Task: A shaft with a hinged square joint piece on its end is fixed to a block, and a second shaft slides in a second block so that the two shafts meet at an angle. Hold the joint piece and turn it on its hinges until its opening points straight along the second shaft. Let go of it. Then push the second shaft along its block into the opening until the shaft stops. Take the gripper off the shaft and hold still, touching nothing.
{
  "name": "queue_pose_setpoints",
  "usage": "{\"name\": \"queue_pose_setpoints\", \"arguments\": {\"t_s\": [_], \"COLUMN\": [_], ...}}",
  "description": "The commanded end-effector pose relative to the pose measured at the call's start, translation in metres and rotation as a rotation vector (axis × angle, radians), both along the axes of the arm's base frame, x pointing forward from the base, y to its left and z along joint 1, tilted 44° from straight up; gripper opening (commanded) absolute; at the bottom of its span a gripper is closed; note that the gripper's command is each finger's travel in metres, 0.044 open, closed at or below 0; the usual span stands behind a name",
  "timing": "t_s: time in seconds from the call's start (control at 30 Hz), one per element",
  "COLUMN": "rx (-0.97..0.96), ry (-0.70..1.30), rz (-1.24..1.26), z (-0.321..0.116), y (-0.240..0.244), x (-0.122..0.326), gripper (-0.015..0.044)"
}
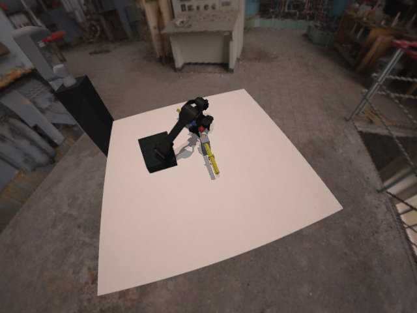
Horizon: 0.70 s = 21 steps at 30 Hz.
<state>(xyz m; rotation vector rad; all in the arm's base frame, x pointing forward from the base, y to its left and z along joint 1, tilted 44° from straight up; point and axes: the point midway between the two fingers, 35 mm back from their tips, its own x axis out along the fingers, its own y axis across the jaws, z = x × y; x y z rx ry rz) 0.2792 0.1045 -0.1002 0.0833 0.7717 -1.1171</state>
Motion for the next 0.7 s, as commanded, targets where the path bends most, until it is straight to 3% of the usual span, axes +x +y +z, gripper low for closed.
{"name": "queue_pose_setpoints", "arguments": {"t_s": [0.0,0.17,0.67], "rx": [0.041,0.170,0.165], "ry": [0.023,0.087,0.112], "rz": [-0.015,-0.054,-0.023], "z": [0.005,0.020,0.024], "y": [0.005,0.020,0.025], "x": [-0.001,-0.003,-0.003], "gripper": [0.0440,0.0440,0.0440]}}
